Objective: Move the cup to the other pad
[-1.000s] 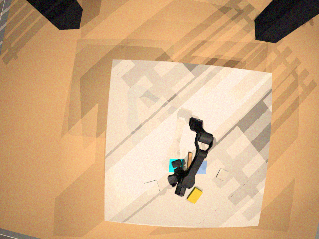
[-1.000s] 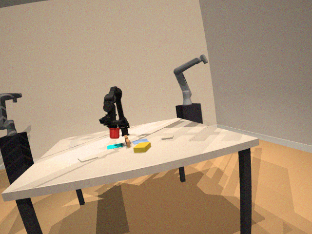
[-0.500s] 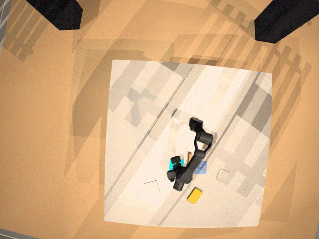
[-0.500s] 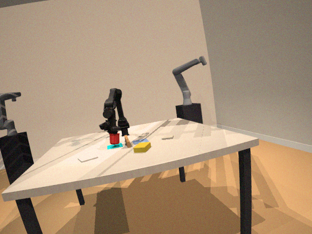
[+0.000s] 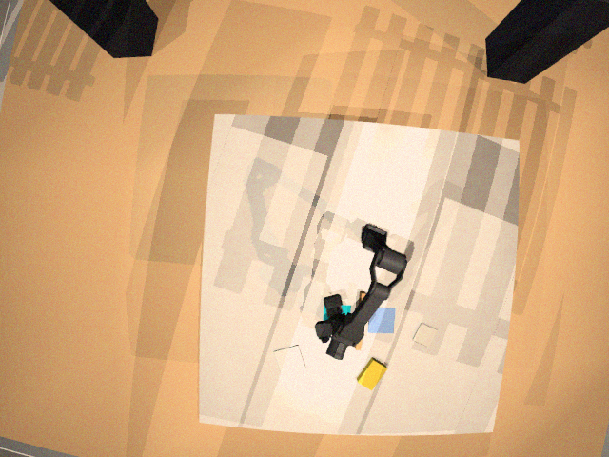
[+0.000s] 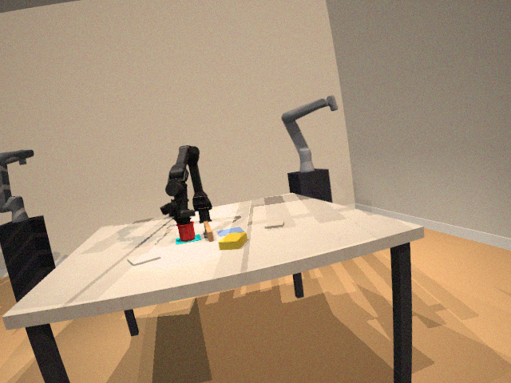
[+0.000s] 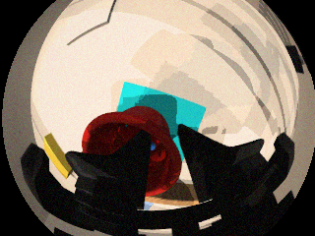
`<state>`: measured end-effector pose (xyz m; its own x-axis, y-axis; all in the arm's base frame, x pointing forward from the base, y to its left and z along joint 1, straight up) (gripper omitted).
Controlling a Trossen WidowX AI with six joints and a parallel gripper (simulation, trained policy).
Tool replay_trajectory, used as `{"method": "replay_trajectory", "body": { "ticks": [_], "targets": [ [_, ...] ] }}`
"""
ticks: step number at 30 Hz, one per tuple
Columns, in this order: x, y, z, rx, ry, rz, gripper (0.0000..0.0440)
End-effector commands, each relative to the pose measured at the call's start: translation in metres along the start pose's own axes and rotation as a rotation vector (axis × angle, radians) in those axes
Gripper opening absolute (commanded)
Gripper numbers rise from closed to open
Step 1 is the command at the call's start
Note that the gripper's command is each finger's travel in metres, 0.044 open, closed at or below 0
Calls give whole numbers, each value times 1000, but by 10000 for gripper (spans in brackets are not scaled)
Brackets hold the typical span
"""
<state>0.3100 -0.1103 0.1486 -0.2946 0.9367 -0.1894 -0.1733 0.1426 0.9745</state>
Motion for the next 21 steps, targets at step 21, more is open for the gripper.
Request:
{"method": "replay_trajectory", "body": {
  "ticks": [21],
  "targets": [
    [-4,49,-21,-147,-22,-42,257]
  ]
}}
Point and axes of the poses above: the point midway between the two fingers, 35 mm back from their tips, its own y axis back along the fingers, its own z axis across the jaws, x = y × z, the point moved 8 cm from there along y, back along the fingers, and after that the axes turned 1 degree about y, right-handed, at the moved point
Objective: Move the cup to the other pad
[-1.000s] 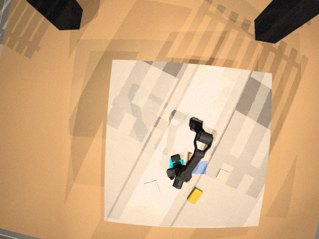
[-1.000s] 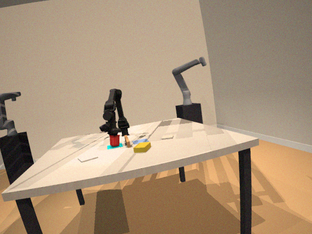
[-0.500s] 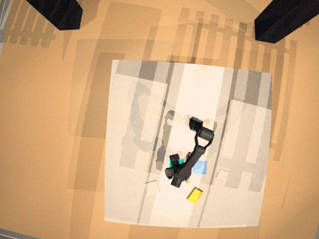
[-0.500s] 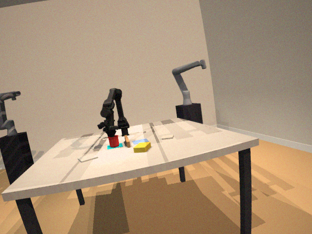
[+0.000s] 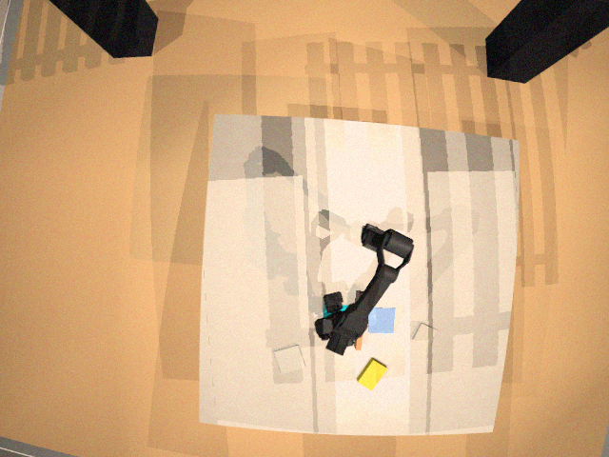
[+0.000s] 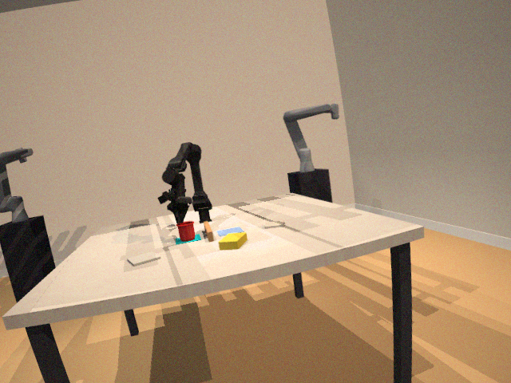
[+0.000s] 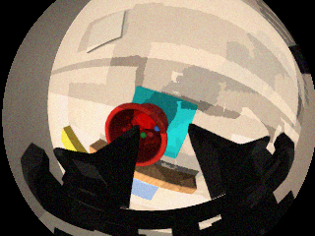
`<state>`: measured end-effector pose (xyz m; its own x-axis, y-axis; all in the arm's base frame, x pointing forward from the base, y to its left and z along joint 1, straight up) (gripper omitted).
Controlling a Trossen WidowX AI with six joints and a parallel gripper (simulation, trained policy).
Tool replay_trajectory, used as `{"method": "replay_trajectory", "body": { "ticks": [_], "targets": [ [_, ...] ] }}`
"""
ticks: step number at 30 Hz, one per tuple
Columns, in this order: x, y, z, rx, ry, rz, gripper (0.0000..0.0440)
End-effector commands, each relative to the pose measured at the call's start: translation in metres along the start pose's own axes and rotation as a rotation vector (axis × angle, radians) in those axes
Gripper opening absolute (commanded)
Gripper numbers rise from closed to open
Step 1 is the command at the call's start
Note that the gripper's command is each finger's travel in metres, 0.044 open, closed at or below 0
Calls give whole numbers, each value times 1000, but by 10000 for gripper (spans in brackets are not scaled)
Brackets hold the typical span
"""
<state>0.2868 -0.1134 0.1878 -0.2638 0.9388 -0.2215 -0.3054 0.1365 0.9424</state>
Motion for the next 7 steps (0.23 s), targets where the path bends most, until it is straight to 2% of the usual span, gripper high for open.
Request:
{"method": "replay_trajectory", "body": {
  "ticks": [1,7],
  "targets": [
    [-1,11,-3,-23,0,-8,262],
    [-9,33,-3,-65,-1,-45,323]
  ]
}}
Point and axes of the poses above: the point midway between the two fingers, 35 mm back from their tips, its own y axis back along the fingers, its own z axis across the jaws, x = y × z, the point moved 8 cm from there along y, back along the fingers, and after that the axes turned 1 degree about y, right-handed, at the moved point
